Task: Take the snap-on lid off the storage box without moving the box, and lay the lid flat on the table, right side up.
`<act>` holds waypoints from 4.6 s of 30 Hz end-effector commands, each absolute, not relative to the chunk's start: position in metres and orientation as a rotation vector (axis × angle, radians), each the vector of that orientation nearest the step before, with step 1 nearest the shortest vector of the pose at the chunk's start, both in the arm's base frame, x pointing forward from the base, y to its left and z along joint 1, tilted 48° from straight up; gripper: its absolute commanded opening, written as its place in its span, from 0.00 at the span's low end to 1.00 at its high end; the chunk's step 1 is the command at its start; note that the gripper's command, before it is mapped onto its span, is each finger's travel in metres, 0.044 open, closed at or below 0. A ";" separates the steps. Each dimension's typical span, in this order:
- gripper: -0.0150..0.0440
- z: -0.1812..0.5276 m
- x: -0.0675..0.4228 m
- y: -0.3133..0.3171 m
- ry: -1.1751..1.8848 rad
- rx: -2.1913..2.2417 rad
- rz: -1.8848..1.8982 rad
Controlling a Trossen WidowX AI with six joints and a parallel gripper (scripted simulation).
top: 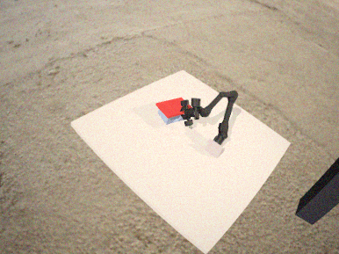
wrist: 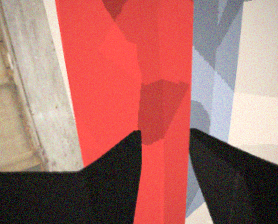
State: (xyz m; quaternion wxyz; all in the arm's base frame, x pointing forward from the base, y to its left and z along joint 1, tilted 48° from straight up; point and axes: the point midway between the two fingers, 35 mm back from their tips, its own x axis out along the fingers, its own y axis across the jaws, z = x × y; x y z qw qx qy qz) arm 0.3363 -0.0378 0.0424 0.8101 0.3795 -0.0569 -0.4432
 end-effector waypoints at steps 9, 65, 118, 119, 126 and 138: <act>0.25 0.044 0.337 -0.036 -0.123 0.812 -0.946; 0.25 0.045 0.341 -0.038 -0.123 0.812 -0.946; 0.25 0.062 0.347 -0.023 -0.119 0.816 -0.939; 0.25 0.063 0.348 -0.022 -0.119 0.816 -0.939; 0.25 0.070 0.351 -0.016 -0.119 0.816 -0.939; 0.25 0.082 0.358 -0.007 -0.119 0.817 -0.939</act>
